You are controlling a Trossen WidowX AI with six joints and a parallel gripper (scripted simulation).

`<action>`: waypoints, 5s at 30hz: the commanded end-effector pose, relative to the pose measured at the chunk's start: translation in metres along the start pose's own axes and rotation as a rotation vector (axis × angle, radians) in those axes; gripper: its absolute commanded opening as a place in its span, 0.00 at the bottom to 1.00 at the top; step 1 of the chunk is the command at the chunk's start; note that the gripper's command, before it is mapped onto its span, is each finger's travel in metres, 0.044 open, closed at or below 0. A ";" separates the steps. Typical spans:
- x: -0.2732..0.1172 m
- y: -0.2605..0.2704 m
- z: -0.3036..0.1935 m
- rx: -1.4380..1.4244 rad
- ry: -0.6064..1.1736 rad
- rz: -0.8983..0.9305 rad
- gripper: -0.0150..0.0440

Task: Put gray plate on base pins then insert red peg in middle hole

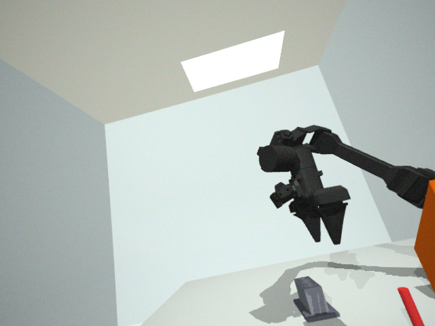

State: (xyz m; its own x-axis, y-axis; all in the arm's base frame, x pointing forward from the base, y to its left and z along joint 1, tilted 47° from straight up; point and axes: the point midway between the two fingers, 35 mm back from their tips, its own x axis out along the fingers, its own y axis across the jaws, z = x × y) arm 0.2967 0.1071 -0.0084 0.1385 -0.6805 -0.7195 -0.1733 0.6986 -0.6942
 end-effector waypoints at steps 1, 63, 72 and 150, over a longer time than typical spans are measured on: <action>0.010 0.052 -0.040 0.673 0.025 -0.021 1.00; 0.094 0.072 -0.066 1.181 0.011 -0.045 1.00; 0.109 0.071 -0.067 1.181 0.010 -0.047 1.00; 0.041 0.049 -0.035 1.202 0.036 -0.023 0.25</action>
State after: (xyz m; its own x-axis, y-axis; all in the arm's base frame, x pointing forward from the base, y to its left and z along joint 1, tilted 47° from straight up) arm 0.2538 0.1076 -0.0763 0.0964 -0.6921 -0.7153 0.8478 0.4336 -0.3053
